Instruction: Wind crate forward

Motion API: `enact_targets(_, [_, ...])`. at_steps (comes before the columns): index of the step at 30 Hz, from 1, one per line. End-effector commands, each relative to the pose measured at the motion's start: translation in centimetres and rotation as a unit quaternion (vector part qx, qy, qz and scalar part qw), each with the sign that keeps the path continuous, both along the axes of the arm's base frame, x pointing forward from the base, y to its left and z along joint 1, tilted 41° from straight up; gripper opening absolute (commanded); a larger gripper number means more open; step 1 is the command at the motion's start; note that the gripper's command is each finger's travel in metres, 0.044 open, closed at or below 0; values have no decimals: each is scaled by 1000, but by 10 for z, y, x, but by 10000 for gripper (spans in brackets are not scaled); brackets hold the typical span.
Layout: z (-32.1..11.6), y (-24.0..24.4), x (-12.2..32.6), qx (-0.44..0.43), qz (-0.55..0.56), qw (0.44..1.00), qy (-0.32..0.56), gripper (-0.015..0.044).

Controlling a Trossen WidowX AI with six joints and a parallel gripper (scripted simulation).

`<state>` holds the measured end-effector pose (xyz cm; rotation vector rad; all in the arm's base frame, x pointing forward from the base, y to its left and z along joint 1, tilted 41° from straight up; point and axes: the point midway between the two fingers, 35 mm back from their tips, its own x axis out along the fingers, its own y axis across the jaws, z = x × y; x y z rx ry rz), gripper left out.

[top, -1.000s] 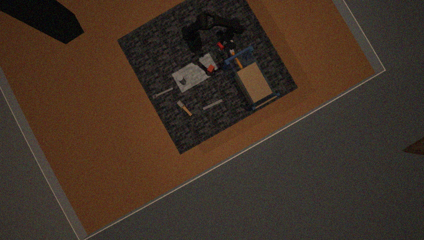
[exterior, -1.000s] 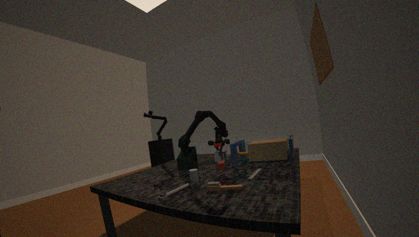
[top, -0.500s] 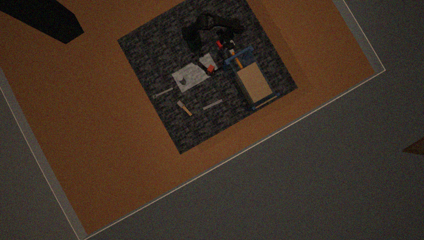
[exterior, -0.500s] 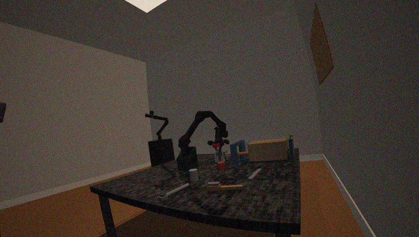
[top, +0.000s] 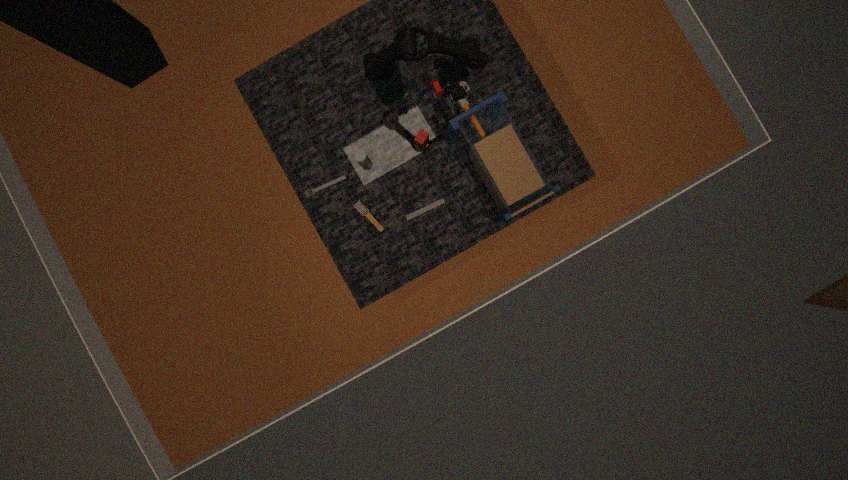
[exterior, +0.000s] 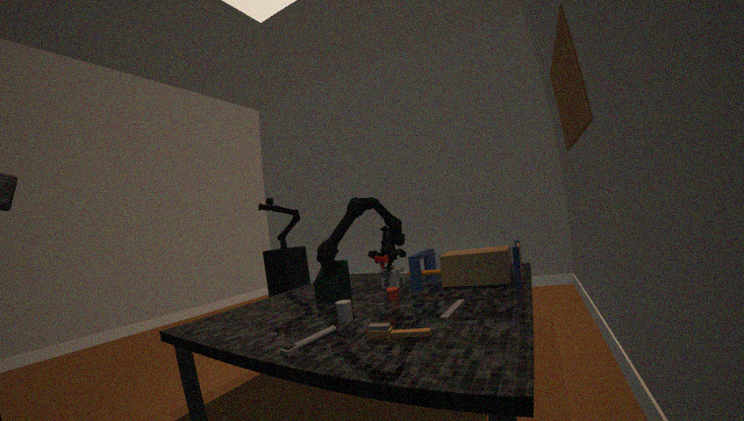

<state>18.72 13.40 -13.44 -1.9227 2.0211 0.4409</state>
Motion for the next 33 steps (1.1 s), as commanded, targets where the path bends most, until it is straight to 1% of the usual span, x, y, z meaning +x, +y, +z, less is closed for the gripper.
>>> enact_targets(1, [-2, -2, -1, 0, -6, 1000, -5, 0])
enact_targets(8, [-5, -4, 1, 1, 10, 1000, 8, 0])
enact_targets(17, [-7, -6, 0, 0, 2, 1000, 2, 0])
enact_targets(33, [-6, -5, 1, 1, 7, 1000, 6, 420])
